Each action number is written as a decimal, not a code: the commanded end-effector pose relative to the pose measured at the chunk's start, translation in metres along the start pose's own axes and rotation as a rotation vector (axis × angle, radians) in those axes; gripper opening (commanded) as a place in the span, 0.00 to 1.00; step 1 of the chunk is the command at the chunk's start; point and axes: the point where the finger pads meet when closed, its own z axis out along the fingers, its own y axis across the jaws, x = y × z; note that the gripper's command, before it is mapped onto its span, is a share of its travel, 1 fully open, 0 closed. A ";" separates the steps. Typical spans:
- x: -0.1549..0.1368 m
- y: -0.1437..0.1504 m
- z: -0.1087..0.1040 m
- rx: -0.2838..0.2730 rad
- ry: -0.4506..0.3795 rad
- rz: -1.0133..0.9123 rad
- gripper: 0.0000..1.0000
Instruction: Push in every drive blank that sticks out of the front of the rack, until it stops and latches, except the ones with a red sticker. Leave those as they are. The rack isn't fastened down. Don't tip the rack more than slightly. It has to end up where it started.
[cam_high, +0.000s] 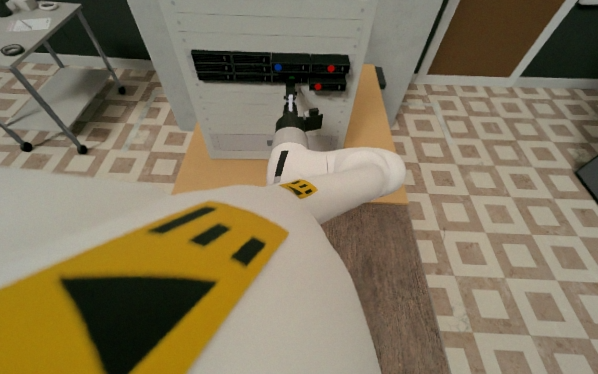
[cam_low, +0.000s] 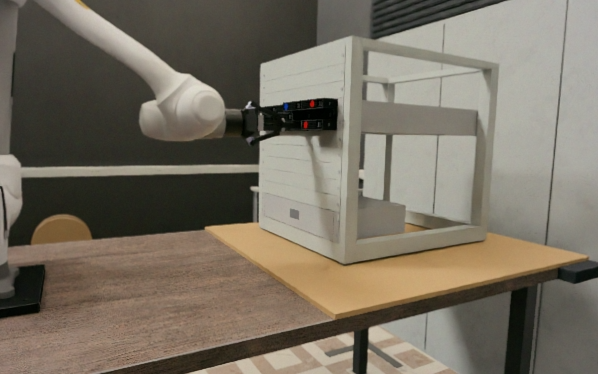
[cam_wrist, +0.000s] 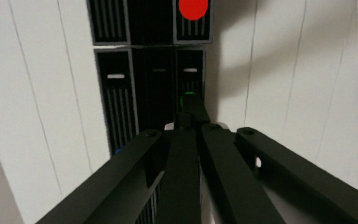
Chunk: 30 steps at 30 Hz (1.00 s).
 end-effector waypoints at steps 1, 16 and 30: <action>0.000 -0.001 -0.013 0.002 0.000 0.000 0.10; 0.000 -0.001 -0.072 0.002 0.000 0.000 0.10; 0.000 -0.031 -0.073 0.002 0.000 0.000 0.10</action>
